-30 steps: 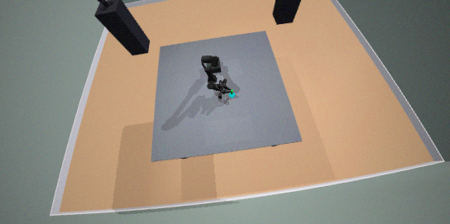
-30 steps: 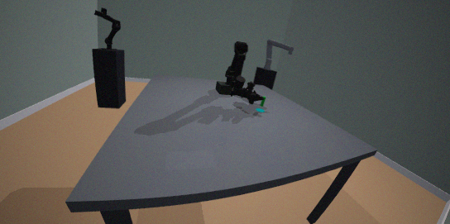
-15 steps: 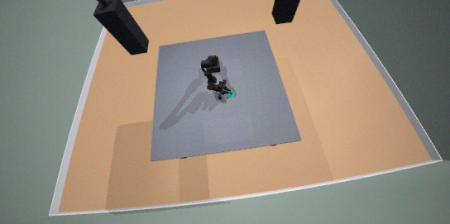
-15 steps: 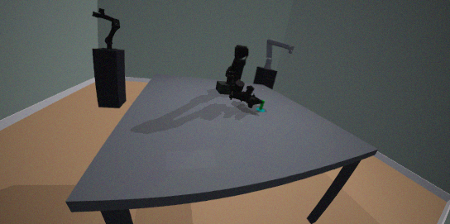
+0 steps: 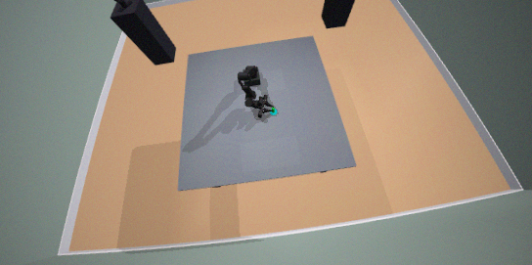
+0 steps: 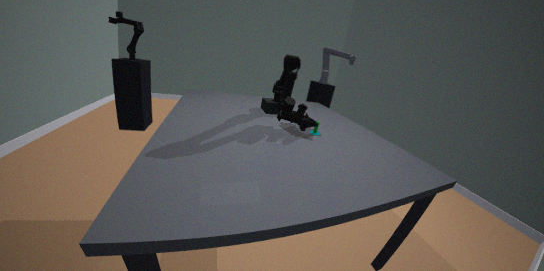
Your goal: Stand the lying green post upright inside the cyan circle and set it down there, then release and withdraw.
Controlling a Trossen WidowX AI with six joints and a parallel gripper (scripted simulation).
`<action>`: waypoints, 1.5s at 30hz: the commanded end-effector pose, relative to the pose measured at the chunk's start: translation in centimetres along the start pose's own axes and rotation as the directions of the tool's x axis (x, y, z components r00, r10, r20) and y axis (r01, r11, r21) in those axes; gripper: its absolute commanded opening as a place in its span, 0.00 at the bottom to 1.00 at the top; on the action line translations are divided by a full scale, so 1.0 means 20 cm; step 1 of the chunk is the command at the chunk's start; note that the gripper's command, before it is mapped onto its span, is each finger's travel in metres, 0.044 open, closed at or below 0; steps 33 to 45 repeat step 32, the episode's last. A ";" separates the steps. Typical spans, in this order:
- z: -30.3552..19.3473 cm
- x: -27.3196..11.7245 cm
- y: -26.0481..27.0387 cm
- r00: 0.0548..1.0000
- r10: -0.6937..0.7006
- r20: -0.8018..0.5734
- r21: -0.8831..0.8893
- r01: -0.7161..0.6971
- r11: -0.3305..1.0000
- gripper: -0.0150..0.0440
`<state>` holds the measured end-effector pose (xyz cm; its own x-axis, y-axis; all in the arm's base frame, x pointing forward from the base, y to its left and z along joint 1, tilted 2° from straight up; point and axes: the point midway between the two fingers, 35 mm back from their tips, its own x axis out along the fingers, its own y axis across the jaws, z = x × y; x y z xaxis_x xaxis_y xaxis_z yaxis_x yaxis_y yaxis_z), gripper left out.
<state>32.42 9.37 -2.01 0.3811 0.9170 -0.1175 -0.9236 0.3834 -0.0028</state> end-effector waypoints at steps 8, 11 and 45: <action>0.00 0.00 0.00 1.000 -0.001 0.001 -0.005 0.001 1.000 0.93; 0.06 0.00 -0.01 1.000 0.000 0.001 -0.006 0.000 1.000 0.93; 0.45 -0.04 -0.01 1.000 -0.001 -0.001 -0.010 0.001 1.000 0.93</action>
